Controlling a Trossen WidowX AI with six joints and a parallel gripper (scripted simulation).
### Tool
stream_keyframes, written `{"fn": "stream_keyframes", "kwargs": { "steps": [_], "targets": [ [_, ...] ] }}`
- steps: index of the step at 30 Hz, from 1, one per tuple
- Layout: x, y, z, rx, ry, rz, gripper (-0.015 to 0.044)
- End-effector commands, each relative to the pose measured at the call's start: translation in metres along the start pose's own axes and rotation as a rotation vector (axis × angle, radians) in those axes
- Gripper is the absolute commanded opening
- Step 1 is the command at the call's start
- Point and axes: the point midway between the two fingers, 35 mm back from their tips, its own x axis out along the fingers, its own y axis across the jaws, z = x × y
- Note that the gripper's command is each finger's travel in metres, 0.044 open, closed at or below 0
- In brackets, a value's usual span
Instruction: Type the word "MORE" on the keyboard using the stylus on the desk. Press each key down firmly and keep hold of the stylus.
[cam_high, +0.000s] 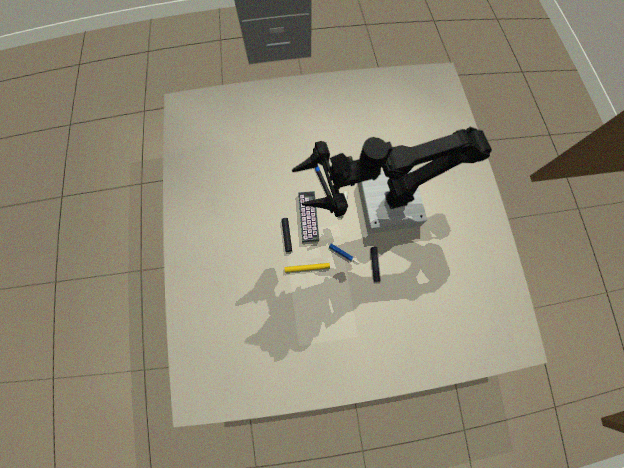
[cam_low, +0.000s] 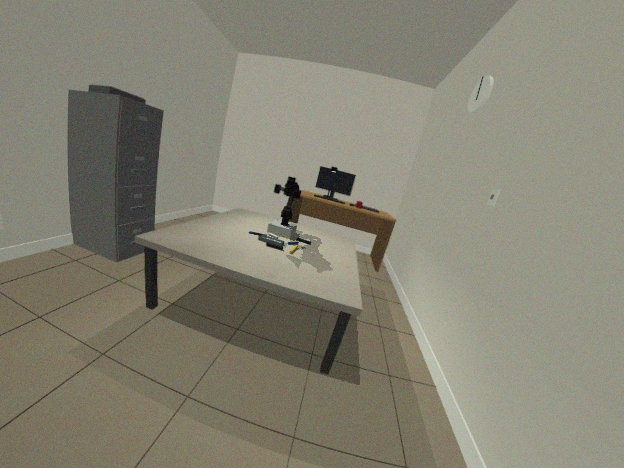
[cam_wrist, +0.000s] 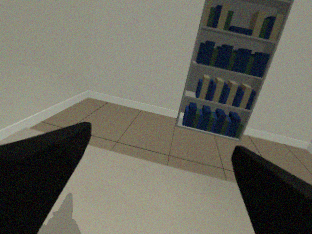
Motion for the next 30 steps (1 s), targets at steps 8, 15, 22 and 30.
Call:
{"fn": "stream_keyframes", "kwargs": {
  "steps": [8,15,22,30],
  "targets": [
    [0.043,0.007,-0.095,0.085,0.461,0.006,0.0230],
    [0.048,0.017,-0.201,0.152,0.963,-0.031,0.0046],
    [0.015,0.025,-0.290,0.180,1.463,-0.115,0.0000],
    [0.005,0.026,-0.305,0.179,1.567,-0.138,0.0000]
  ]
}}
